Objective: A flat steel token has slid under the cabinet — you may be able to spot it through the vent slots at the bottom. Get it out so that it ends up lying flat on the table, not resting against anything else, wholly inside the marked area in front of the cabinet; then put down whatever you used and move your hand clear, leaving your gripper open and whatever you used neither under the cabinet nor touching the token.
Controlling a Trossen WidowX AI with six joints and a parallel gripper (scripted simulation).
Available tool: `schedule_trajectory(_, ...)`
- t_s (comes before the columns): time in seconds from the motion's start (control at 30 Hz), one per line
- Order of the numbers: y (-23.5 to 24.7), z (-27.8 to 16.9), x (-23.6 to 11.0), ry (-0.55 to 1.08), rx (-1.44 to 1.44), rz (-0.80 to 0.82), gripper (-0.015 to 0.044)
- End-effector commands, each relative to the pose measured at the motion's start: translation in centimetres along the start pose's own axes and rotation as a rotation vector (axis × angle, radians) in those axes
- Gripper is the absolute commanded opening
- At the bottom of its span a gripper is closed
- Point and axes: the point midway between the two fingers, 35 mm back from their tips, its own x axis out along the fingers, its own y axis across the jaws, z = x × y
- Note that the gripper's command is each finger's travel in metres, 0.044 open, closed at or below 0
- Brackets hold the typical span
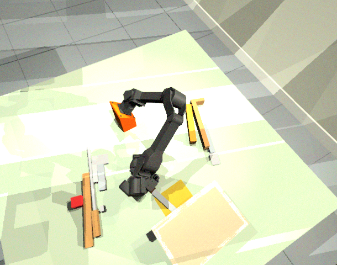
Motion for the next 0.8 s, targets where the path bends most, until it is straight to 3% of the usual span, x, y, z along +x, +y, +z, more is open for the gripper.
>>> schedule_trajectory(0.0, 0.0, -0.8, 0.1, 0.002, 0.001, 0.002, 0.0)
schedule_trajectory(0.77, -0.2, -4.4, 0.1, 0.004, 0.003, 0.001, 0.0)
